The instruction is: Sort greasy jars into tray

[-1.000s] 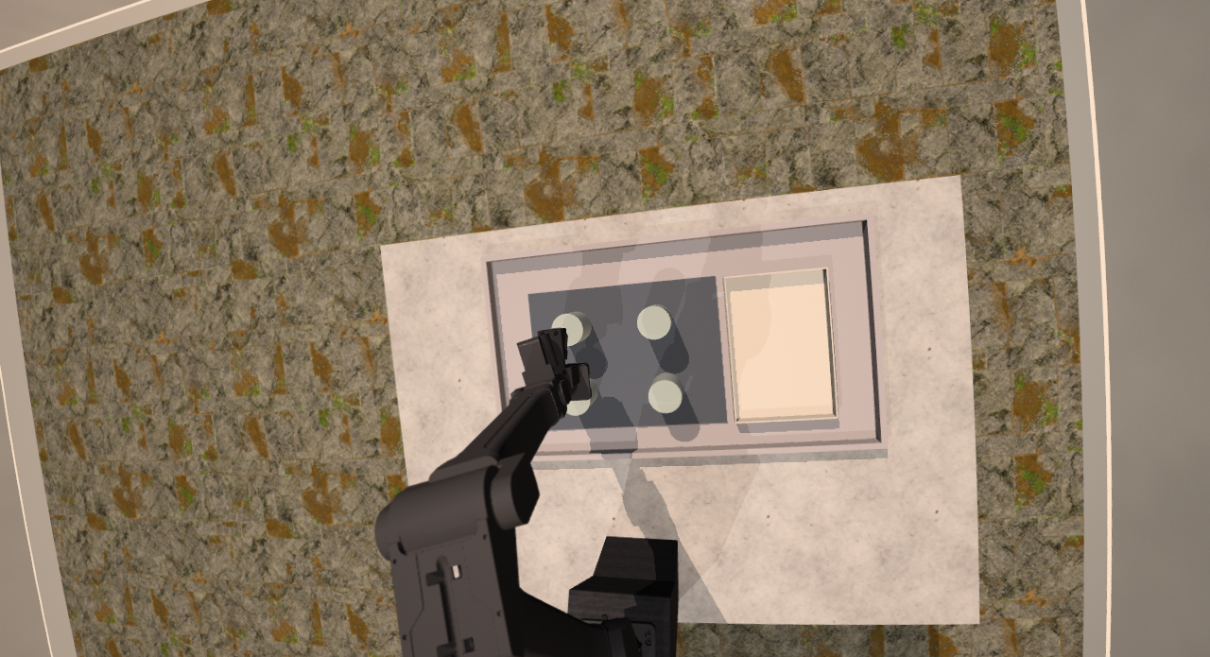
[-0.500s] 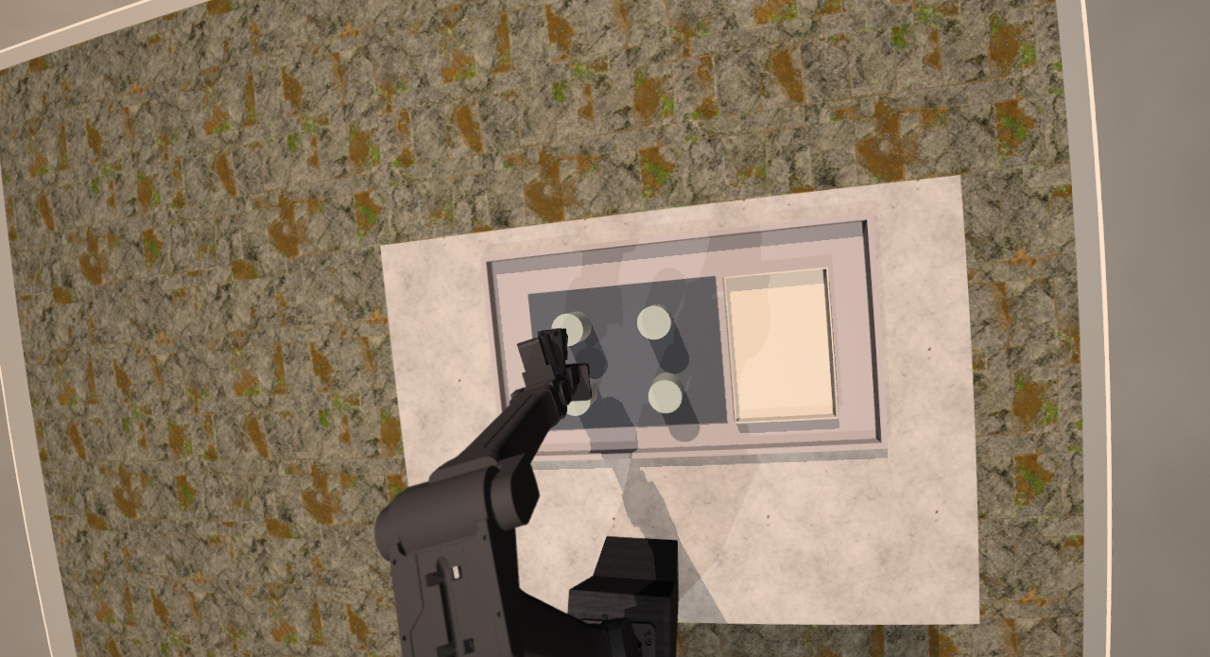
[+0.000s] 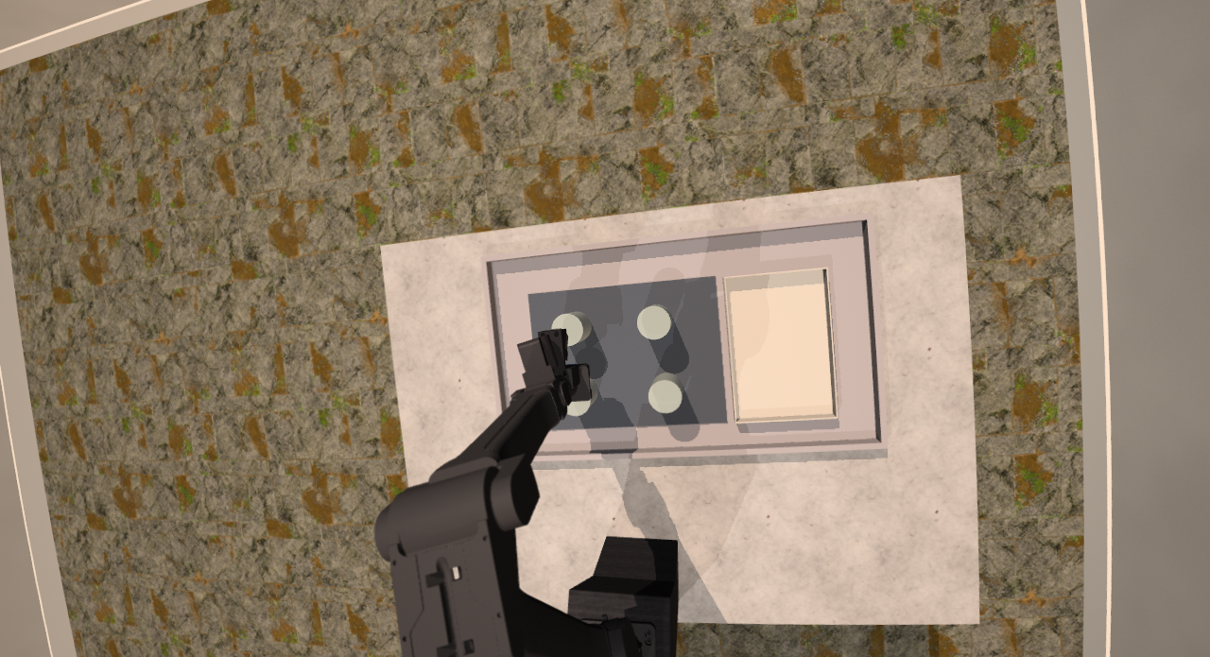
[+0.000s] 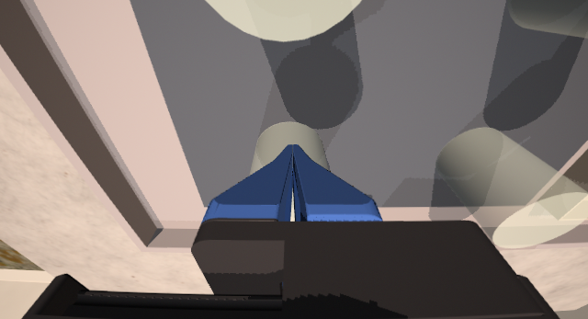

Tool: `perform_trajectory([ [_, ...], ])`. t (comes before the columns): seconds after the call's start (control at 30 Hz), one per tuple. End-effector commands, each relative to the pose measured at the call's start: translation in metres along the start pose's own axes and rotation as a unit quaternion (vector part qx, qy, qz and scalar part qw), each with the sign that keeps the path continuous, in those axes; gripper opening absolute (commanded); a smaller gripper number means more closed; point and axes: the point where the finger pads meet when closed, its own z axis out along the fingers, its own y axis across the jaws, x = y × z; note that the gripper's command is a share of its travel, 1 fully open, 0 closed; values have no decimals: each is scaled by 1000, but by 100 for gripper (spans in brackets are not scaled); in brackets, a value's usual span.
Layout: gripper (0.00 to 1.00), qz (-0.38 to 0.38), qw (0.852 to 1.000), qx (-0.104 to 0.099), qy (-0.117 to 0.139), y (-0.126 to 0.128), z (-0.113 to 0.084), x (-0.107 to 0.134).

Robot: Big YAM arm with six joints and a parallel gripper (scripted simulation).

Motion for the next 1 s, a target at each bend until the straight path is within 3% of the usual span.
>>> perform_trajectory([
  [0.0, 0, 1, 1000, -2, -6, 3, -6, 1],
  [0.97, 0, 1, 1000, -2, -6, 3, -6, 4],
])
